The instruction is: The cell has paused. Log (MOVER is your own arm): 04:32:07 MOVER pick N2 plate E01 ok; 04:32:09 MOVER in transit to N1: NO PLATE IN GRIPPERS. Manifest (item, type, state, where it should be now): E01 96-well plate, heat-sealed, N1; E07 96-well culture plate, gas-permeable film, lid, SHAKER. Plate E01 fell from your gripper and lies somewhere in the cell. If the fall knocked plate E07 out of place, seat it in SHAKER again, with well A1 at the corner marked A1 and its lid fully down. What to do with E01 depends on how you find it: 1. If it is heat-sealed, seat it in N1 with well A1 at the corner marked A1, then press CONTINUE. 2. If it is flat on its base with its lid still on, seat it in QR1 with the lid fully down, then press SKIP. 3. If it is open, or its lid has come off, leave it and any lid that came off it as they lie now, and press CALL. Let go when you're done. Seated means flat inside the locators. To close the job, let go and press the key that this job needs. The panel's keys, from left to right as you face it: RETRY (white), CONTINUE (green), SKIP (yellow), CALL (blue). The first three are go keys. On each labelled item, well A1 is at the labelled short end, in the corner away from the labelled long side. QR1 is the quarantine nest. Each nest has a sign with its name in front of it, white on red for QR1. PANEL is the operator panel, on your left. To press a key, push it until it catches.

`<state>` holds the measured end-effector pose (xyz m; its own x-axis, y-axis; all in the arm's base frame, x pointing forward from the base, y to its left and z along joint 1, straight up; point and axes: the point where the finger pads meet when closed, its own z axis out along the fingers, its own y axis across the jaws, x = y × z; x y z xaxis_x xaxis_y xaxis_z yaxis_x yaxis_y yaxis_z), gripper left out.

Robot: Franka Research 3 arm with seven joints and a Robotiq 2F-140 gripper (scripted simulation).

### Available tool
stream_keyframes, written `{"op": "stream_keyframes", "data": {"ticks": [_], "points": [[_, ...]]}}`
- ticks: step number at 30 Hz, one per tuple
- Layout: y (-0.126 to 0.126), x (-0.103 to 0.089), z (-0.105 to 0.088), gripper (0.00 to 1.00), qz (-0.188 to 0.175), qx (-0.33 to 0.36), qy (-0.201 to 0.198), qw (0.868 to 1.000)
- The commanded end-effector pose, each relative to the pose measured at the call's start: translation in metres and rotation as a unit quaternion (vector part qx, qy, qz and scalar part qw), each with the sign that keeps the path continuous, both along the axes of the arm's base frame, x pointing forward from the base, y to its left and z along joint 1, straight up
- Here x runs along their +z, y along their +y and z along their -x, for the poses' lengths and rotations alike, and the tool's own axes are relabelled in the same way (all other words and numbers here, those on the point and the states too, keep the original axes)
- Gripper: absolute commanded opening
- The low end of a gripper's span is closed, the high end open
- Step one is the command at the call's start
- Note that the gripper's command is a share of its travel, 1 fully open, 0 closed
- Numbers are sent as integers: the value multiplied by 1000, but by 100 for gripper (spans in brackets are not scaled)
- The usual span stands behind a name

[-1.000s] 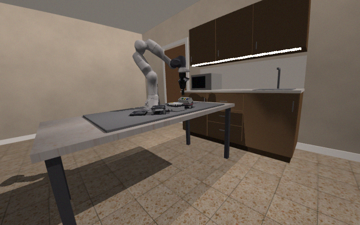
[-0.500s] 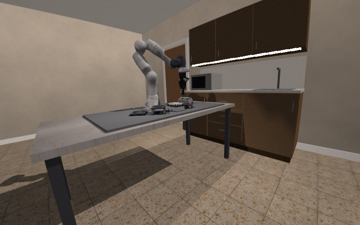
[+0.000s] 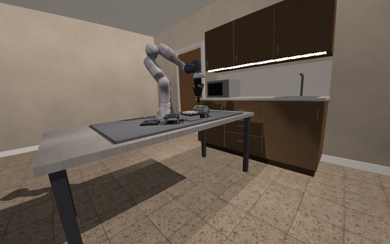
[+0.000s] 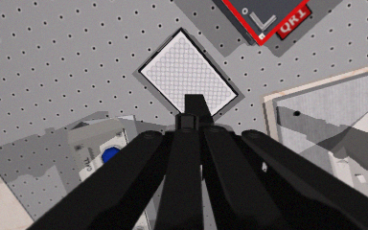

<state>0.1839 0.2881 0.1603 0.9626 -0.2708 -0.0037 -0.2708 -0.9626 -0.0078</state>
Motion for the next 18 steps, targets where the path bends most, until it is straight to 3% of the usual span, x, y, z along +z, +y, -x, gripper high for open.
{"op": "stream_keyframes", "data": {"ticks": [1,4,5,11,18], "points": [[1,2,2,10,2,-139,-2,990],[1,2,2,10,2,-155,-2,988],[1,3,2,10,1,-194,-2,981],[1,4,2,10,-2,-283,0,959],[1,4,2,10,-6,-385,3,923]]}}
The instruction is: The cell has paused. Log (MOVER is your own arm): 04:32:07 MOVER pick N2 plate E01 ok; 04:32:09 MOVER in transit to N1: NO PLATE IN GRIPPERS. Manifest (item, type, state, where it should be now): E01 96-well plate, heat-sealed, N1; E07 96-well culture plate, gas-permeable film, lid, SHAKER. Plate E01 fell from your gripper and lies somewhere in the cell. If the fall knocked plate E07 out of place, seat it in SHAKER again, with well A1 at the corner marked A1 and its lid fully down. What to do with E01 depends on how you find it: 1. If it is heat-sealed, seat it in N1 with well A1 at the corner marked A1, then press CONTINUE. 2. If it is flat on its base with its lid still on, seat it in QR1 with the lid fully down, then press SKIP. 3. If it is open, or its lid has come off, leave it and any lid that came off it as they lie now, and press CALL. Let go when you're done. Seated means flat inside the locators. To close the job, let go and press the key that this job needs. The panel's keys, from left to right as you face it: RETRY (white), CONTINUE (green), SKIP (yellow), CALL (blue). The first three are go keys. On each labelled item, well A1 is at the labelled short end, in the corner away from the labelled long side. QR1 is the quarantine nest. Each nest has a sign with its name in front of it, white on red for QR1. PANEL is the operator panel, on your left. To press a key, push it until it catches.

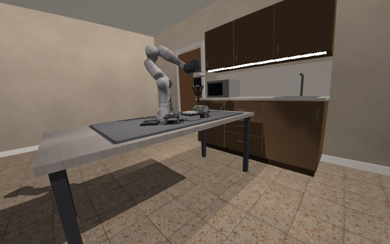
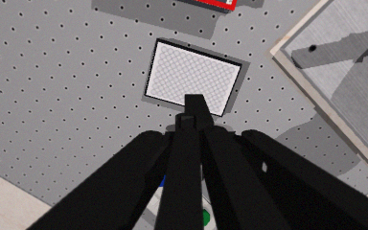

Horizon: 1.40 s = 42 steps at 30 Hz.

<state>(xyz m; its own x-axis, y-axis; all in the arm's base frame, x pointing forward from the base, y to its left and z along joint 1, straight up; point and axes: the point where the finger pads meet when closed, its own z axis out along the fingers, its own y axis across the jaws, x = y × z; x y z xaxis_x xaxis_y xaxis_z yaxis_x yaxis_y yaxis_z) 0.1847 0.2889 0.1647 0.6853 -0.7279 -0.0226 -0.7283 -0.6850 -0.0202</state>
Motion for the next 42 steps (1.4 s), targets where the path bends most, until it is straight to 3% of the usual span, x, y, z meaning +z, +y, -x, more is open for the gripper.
{"op": "stream_keyframes", "data": {"ticks": [1,3,4,12,18,20,21,28,35,37,38,42], "points": [[1,0,3,10,4,-139,1,990],[1,0,3,10,4,-139,1,990],[1,0,3,10,3,-179,2,984],[1,-2,3,10,0,-298,4,954],[1,-4,3,10,-2,-385,5,923],[1,-4,3,10,-2,-385,5,923],[1,-4,2,10,-3,-422,6,907],[0,-7,2,10,-4,-517,7,856],[0,-8,2,10,-4,-606,6,796],[0,-8,2,10,-4,-606,6,796],[0,-8,2,10,-4,-636,7,771],[0,-8,2,10,-3,-682,7,731]]}}
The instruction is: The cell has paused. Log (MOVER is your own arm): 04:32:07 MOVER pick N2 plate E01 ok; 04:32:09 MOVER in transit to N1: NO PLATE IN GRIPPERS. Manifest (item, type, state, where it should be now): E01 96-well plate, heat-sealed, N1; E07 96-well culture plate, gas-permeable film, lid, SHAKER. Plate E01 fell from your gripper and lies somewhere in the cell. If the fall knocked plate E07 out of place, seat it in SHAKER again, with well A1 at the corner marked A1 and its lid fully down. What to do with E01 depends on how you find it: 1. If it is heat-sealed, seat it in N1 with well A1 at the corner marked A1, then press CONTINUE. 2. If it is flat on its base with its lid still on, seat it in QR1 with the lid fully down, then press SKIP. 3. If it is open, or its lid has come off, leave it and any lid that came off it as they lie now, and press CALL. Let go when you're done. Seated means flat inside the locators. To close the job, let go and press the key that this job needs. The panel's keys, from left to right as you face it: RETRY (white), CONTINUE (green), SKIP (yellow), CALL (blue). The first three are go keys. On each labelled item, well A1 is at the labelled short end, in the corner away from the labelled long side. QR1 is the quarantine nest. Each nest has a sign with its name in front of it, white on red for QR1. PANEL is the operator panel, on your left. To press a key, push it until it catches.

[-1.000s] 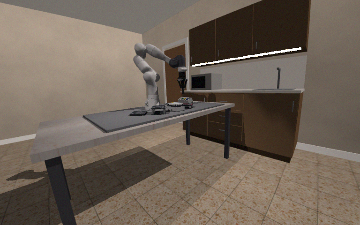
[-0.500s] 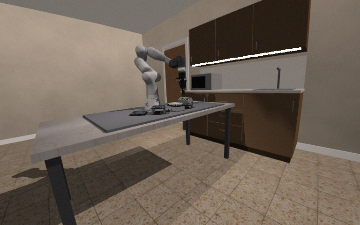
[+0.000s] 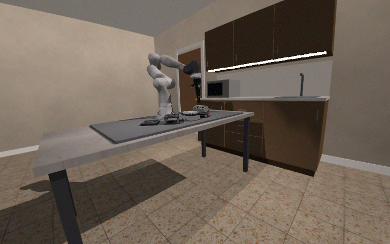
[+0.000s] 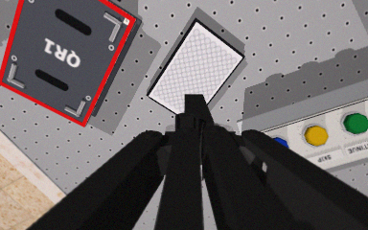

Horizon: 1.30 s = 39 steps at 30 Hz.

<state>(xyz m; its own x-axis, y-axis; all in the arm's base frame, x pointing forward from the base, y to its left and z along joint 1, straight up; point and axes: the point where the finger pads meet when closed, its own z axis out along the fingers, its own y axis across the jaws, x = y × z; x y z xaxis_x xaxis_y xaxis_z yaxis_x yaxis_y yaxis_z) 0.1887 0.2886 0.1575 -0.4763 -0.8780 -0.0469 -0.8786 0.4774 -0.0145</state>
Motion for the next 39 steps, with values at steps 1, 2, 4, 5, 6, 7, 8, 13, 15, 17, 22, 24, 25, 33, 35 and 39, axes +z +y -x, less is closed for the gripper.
{"op": "stream_keyframes", "data": {"ticks": [1,2,4,5,6,7,8,13,15,17,22,24,25,33,35,39], "points": [[1,-1,6,10,6,-139,9,990],[1,-1,6,10,6,-154,9,988],[1,-1,6,10,7,-183,11,983],[1,-1,6,10,7,-198,11,980],[1,-1,6,10,8,-212,12,977],[1,-1,6,10,9,-227,13,974],[1,-1,6,10,9,-241,14,970],[1,-1,6,10,12,-295,19,955],[1,-1,6,70,12,-295,19,955],[1,-1,6,70,12,-295,19,955],[1,-1,6,70,12,-295,19,955],[1,-1,6,70,12,-295,19,955],[1,-1,6,70,12,-295,19,955],[1,-1,6,70,12,-295,19,955],[1,-1,6,70,12,-295,19,955],[1,-1,6,70,12,-295,19,955]]}}
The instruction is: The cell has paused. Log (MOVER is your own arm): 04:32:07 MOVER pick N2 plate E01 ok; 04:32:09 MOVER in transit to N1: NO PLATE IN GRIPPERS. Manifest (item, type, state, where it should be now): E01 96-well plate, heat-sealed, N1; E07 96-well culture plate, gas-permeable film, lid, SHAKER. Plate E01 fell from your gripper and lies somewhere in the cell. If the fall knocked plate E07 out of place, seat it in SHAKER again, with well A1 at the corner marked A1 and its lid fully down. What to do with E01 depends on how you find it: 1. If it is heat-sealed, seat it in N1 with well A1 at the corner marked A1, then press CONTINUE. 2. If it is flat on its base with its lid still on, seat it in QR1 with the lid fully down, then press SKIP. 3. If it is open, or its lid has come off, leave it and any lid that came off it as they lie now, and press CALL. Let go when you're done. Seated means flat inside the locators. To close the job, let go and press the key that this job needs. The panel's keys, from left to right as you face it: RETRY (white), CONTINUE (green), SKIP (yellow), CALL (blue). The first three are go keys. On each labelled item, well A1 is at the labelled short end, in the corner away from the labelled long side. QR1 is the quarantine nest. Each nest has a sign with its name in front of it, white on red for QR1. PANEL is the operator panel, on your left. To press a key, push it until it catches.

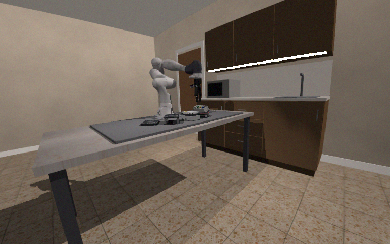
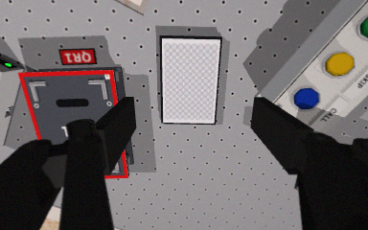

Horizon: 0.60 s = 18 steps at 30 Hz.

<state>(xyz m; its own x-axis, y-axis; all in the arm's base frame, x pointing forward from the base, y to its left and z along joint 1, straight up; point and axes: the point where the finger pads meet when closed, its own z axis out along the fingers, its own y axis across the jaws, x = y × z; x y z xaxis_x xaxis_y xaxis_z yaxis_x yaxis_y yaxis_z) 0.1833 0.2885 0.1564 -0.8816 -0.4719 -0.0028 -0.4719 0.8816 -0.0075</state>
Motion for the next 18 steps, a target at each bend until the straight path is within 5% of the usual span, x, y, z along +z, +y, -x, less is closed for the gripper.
{"op": "stream_keyframes", "data": {"ticks": [1,18], "points": [[1,0,1,70,-1,-8,1,1000],[1,-3,1,70,-1,-8,1,1000]]}}
